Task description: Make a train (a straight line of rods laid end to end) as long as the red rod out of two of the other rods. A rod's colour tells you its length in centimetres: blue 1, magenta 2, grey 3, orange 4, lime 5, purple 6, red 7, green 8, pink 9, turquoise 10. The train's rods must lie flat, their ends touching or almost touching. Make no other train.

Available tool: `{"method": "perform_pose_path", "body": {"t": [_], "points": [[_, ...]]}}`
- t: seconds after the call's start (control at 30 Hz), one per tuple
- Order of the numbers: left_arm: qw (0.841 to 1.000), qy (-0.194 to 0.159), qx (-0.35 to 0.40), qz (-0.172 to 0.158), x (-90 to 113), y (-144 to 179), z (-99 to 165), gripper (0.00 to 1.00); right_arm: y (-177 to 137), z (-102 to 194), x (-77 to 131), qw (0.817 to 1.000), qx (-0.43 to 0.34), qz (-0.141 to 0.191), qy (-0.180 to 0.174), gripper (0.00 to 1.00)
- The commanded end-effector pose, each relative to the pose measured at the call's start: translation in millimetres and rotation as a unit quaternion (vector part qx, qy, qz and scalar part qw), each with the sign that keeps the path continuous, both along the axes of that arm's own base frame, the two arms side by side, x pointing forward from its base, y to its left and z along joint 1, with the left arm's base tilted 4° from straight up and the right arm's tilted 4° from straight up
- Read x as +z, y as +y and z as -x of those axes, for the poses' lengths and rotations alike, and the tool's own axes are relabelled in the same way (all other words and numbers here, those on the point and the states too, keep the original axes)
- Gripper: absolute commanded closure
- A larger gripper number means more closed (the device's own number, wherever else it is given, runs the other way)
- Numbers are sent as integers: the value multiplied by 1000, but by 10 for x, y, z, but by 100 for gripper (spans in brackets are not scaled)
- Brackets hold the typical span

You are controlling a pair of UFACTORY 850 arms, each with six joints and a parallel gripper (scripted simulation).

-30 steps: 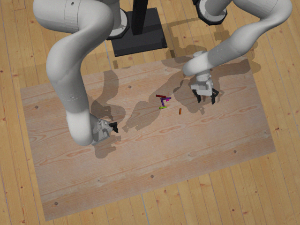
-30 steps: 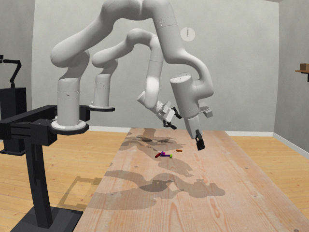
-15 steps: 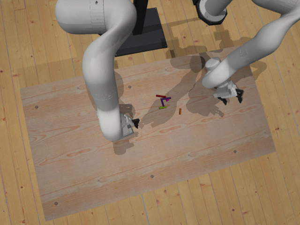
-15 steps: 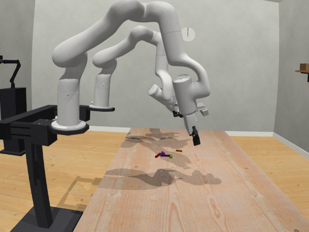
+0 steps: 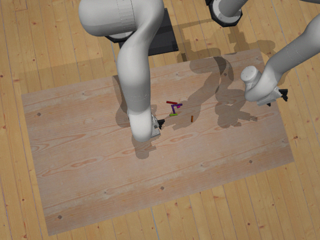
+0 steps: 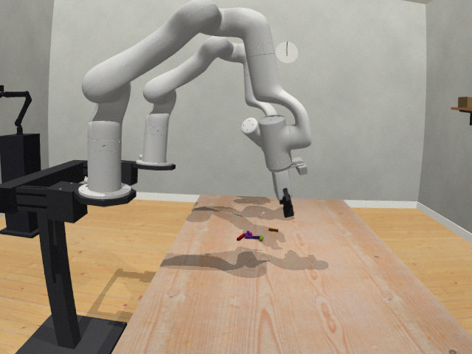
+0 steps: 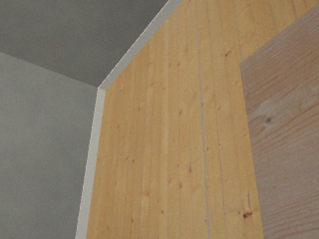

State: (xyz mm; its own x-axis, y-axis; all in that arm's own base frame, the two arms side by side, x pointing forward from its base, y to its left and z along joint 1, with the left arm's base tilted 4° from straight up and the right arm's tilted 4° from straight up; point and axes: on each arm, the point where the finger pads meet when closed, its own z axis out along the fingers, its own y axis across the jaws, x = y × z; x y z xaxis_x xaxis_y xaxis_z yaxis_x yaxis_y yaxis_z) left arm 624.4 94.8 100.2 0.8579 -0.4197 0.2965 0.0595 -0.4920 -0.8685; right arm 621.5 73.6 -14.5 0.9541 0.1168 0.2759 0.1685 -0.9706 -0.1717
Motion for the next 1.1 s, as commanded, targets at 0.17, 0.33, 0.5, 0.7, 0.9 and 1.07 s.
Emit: {"method": "perform_pose_path", "body": {"t": [0.17, 0.33, 0.5, 0.7, 0.9, 1.07], "points": [[991, 17, 131, -17, 547, 1084, 308, 0, 454, 262, -90, 1000, -13, 19, 15, 0], [981, 28, 189, -18, 767, 1527, 543, 0, 604, 383, -125, 999, -17, 26, 24, 0], [969, 38, 245, -14, 964, 1910, 806, 0, 724, 491, -152, 999, -21, 33, 31, 0], [948, 53, 315, -3, 1216, 2372, 1208, 0, 862, 629, -185, 998, -25, 42, 40, 0], [922, 66, 382, 14, 1456, 2771, 1664, 0, 994, 778, -216, 997, -28, 52, 49, 0], [897, 76, 433, 33, 1632, 3031, 2051, 0, 1090, 897, -239, 996, -31, 59, 56, 0]]}}
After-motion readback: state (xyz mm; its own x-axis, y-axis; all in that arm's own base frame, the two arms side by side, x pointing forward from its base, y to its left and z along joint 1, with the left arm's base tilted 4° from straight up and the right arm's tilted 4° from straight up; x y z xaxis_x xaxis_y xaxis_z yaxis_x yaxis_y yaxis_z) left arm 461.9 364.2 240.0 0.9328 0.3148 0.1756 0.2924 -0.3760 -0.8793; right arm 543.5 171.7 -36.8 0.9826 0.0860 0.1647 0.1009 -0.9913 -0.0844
